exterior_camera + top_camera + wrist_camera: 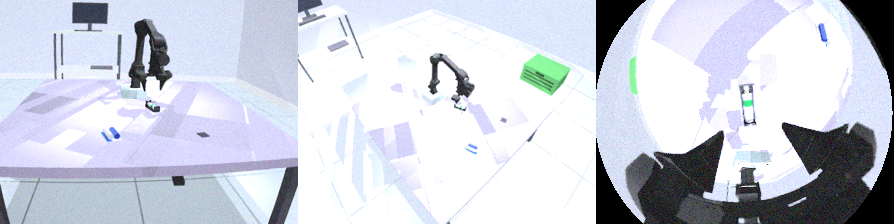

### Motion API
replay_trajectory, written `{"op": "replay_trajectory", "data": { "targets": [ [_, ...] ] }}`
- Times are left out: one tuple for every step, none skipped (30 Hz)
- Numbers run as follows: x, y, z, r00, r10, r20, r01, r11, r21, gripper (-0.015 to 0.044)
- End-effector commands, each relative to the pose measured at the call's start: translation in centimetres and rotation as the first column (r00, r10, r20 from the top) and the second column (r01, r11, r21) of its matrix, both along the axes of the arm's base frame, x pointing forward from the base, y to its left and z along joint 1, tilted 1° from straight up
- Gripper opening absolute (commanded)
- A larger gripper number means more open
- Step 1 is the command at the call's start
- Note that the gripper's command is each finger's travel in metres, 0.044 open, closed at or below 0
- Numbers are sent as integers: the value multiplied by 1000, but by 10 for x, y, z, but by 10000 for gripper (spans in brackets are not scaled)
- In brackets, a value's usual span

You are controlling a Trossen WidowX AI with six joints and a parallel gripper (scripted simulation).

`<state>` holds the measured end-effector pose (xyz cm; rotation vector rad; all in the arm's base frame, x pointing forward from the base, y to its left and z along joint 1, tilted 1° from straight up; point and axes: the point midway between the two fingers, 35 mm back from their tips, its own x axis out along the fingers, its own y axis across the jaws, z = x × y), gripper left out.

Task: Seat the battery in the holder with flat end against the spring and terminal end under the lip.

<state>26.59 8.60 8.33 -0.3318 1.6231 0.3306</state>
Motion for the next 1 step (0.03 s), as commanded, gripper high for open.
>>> {"op": "replay_trajectory", "data": {
  "targets": [
    [0, 0, 1, 1000, 2, 1, -2, 1000, 1, 440]
  ]
}}
